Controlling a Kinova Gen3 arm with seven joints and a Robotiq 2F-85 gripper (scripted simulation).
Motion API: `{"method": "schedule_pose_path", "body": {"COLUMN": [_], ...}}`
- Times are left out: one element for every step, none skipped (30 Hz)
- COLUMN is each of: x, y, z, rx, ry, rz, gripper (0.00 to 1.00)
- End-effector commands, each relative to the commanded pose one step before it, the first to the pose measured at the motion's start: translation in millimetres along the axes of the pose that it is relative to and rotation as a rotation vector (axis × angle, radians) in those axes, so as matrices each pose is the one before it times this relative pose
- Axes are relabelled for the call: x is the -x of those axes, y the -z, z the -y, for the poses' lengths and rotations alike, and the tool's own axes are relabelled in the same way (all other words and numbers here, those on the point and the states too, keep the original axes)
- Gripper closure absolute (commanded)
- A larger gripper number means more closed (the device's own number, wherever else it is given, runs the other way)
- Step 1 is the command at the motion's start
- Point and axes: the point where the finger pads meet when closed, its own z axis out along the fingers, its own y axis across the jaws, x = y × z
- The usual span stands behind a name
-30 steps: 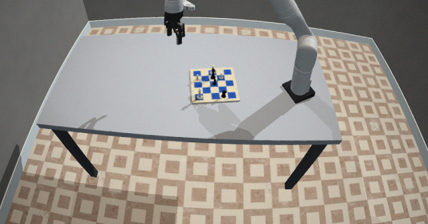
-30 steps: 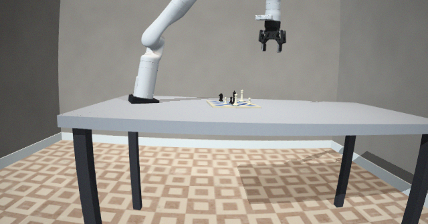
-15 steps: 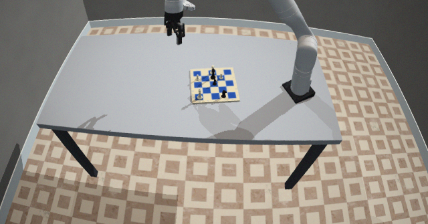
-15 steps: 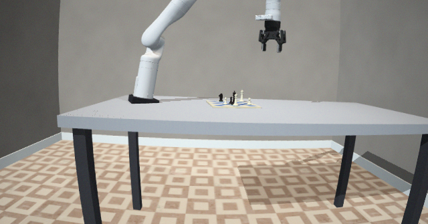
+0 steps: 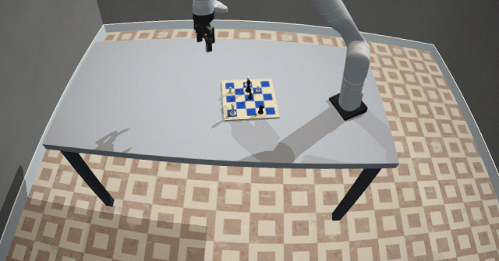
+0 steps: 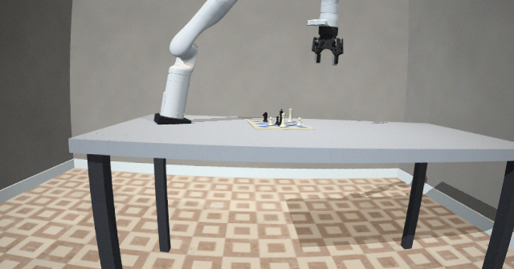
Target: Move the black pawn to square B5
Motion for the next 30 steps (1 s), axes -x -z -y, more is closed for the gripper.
{"method": "schedule_pose_path", "body": {"x": [-11.57,-3.25,0.0,0.0,-3.43,-3.57,-3.65,-3.68,-3.65,-3.55,-3.4,-3.18,-2.91,-2.58,-2.2,-1.78,-1.32,-0.8,-0.31,0.0,0.0,0.14,0.69,1.18,1.7,2.22,2.52,2.8,3.08,3.35], "y": [-10.11,-3.38,0.0,0.0,-3.64,-3.87,-4.07,-4.25,-4.39,-4.5,-4.58,-4.61,-4.62,-4.59,-4.52,-4.43,-4.31,-4.26,-4.12,0.0,0.0,-4.21,-3.51,-3.3,-2.99,-2.66,-2.6,-2.46,-2.25,-2.01], "z": [10.98,4.06,0.0,0.0,4.55,5.06,5.57,6.09,6.61,7.12,7.61,8.08,8.52,8.92,9.27,9.57,9.81,9.51,9.47,0.0,0.0,8.31,10.13,10.03,10.17,10.28,9.46,8.84,8.4,8.05], "rx": [0.0354,0.01128,0.0,0.0,0.01228,0.01323,0.01413,0.01497,0.01575,0.01646,0.0171,0.01766,0.01814,0.01853,0.01884,0.01906,0.0192,0.01996,0.02016,0.0,0.0,0.0218,0.01898,0.01869,0.01787,0.01694,0.01714,0.01695,0.01638,0.01559], "ry": [-0.0973,-0.03377,0.0,0.0,-0.03694,-0.04002,-0.043,-0.04585,-0.04853,-0.05104,-0.05335,-0.05544,-0.05729,-0.0589,-0.06026,-0.06134,-0.06216,-0.06185,-0.06185,0.0,0.0,-0.0597,-0.06271,-0.06216,-0.0619,-0.06145,-0.05916,-0.05707,-0.05519,-0.05336], "rz": [-0.01286,-0.00402,0.0,0.0,-0.0045,-0.005,-0.00551,-0.00603,-0.00657,-0.00711,-0.00766,-0.00821,-0.00876,-0.0093,-0.00984,-0.01036,-0.01087,-0.01152,-0.01206,0.0,0.0,-0.01314,-0.01249,-0.01284,-0.0129,-0.01283,-0.01348,-0.01389,-0.014,-0.01388], "gripper": [0.0,0.0,0.0,0.0,0.0,0.0,0.0,0.0,0.0,0.0,0.0,0.0,0.0,0.0,0.0,0.0,0.0,0.0,0.0,0.0,0.0,0.0,0.0,0.0,0.0,0.0,0.0,0.0,0.0,0.0]}}
